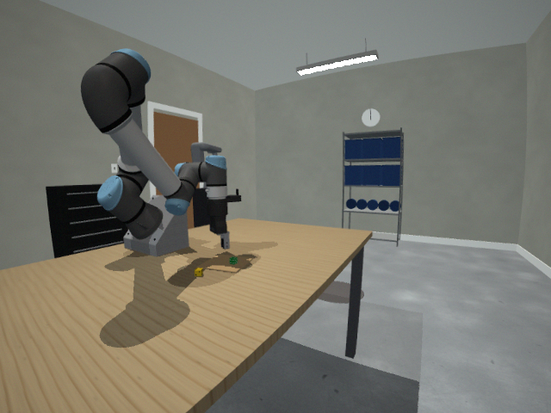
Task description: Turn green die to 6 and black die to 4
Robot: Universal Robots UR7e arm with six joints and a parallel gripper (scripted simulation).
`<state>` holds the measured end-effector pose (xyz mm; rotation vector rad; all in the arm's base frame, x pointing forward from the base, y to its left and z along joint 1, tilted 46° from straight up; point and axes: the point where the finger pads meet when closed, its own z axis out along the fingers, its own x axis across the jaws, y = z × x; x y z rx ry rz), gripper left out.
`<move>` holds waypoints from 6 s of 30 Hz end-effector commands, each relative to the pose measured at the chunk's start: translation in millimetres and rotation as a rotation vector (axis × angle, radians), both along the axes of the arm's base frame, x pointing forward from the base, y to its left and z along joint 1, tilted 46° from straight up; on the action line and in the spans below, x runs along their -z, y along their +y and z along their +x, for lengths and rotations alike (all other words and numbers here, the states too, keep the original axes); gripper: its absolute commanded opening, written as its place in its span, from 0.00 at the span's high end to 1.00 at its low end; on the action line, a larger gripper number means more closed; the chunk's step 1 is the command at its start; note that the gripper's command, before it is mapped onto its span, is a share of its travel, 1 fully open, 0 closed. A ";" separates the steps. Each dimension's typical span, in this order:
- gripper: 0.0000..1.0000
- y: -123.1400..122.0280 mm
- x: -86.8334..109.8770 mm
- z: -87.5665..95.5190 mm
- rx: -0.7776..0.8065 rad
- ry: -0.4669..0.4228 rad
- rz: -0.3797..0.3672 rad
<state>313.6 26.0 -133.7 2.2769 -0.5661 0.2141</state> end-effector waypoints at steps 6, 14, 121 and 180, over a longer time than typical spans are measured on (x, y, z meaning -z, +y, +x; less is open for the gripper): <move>0.60 19.1 -18.3 0.7 0.000 -0.001 0.000; 0.60 40.5 -38.9 1.2 0.000 -0.001 0.000; 0.60 76.4 -31.3 68.5 1.219 -1.268 -0.034; 0.60 81.2 -19.8 75.4 1.964 -1.218 -0.006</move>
